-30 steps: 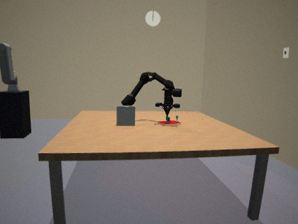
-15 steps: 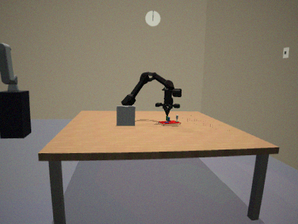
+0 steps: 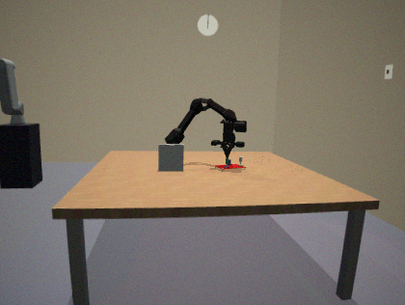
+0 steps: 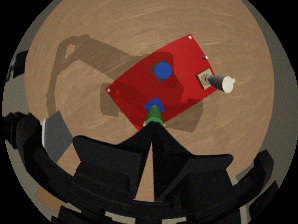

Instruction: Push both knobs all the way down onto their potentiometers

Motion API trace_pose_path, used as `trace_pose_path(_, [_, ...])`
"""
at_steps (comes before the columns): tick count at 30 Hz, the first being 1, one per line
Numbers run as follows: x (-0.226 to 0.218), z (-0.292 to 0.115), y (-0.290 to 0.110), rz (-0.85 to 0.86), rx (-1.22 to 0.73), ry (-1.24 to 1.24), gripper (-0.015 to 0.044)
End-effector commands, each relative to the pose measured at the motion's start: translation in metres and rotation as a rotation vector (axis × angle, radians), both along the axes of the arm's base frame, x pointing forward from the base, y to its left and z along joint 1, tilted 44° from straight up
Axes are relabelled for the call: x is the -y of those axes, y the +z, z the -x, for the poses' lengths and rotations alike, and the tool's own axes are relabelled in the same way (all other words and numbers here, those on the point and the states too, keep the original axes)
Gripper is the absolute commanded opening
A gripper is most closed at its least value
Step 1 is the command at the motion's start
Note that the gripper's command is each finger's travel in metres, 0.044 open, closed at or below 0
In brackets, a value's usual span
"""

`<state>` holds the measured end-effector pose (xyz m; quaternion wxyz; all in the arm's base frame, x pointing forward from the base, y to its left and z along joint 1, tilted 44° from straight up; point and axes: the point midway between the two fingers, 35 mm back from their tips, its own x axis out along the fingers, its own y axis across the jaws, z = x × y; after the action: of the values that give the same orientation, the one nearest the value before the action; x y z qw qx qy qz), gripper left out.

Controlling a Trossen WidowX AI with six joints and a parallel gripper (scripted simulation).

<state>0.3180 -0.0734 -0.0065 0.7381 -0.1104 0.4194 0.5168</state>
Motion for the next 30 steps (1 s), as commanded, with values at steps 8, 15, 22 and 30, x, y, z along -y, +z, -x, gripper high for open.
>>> trace_pose_path(8, [-0.0049, -0.0021, -0.0036, -0.004, 0.001, 0.003, 0.0000])
trace_pose_path(15, [-0.0056, -0.0022, -0.0044, -0.004, 0.001, 0.003, 0.0000])
trace_pose_path(22, [-0.0059, -0.0023, -0.0048, -0.004, 0.001, 0.003, 0.0000])
trace_pose_path(30, [-0.0061, -0.0023, -0.0049, -0.004, 0.001, 0.003, 0.0000])
